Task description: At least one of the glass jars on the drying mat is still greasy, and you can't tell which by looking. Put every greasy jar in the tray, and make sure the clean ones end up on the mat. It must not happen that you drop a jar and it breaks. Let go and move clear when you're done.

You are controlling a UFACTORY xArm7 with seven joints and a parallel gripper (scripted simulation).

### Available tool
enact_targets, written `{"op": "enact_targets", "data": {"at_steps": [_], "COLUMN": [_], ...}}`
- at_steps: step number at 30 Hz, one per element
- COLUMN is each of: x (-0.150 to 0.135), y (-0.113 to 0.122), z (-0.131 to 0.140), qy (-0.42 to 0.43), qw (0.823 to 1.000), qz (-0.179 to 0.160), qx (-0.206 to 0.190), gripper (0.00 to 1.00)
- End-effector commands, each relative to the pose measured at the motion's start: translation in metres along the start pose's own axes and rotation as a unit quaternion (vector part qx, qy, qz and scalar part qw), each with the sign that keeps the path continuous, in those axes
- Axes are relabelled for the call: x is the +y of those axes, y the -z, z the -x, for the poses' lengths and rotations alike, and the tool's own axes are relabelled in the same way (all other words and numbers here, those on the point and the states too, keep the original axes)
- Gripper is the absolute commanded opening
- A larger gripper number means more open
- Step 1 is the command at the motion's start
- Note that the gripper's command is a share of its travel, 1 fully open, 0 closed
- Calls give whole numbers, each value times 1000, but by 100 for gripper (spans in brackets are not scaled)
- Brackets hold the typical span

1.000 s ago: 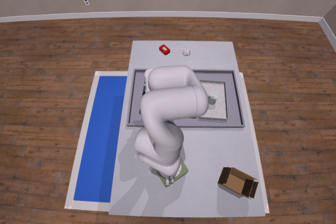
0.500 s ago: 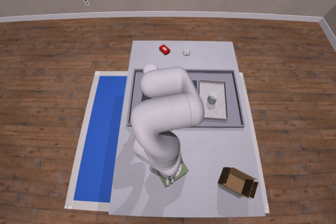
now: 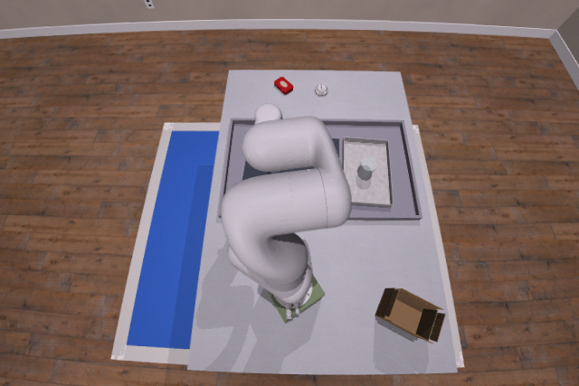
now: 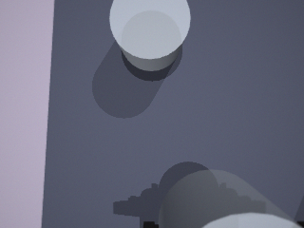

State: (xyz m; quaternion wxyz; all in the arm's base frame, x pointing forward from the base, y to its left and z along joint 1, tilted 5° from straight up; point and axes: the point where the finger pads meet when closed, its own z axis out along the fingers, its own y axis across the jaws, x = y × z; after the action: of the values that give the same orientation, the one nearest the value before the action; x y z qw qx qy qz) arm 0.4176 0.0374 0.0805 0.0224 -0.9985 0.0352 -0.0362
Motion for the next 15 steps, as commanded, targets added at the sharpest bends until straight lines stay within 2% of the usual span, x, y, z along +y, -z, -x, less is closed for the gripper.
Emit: {"op": "enact_targets", "data": {"at_steps": [1,15], "x": [11,49], "y": [1,1], "z": [-6,-19], "qy": [0,0], "qw": [1000,1000], "qz": [0,0], "qx": [2,2], "gripper": [0,0]}}
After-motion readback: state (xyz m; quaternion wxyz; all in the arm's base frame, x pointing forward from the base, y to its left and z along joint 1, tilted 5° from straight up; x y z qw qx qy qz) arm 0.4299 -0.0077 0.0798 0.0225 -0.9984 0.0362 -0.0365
